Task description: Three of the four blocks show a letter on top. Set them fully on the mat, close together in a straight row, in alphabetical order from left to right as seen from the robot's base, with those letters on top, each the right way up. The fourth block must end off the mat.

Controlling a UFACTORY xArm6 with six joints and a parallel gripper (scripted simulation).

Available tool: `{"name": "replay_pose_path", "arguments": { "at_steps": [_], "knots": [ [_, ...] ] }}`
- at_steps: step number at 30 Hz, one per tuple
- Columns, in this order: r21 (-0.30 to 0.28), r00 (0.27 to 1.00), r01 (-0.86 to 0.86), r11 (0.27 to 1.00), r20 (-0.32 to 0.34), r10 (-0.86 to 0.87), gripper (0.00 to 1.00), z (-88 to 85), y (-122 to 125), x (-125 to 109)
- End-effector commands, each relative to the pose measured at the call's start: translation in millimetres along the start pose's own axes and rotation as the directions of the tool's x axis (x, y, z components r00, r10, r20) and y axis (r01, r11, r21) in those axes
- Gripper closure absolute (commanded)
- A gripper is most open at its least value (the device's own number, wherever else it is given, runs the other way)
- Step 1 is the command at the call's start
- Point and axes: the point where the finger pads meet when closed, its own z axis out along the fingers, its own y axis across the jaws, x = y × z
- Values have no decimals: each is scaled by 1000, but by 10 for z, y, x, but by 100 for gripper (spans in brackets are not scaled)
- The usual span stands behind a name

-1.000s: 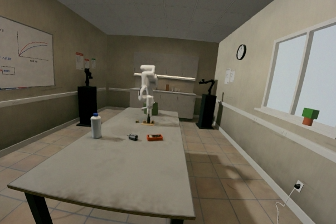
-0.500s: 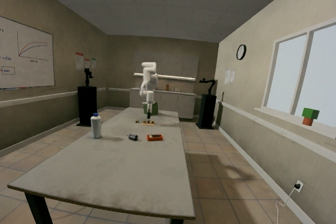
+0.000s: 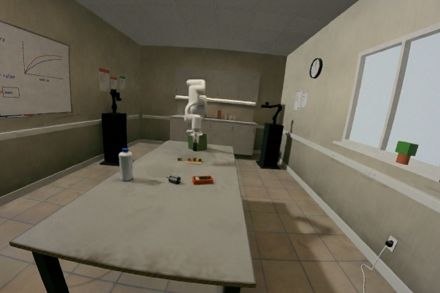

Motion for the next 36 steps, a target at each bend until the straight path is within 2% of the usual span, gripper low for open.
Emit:
{"name": "replay_pose_path", "arguments": {
  "at_steps": [1, 20, 24, 29, 31, 36],
  "knots": [
    [4, 1000, 0, 1000, 2, 0, 0, -17, -19, 0],
    [4, 1000, 0, 1000, 2, 0, 0, -63, -19, 1],
    [4, 1000, 0, 1000, 2, 0, 0, -185, -20, 1],
    [4, 1000, 0, 1000, 2, 0, 0, -423, -20, 1],
    [4, 1000, 0, 1000, 2, 0, 0, -423, -20, 1],
    [4, 1000, 0, 1000, 2, 0, 0, -675, -20, 1]
  ]
}}
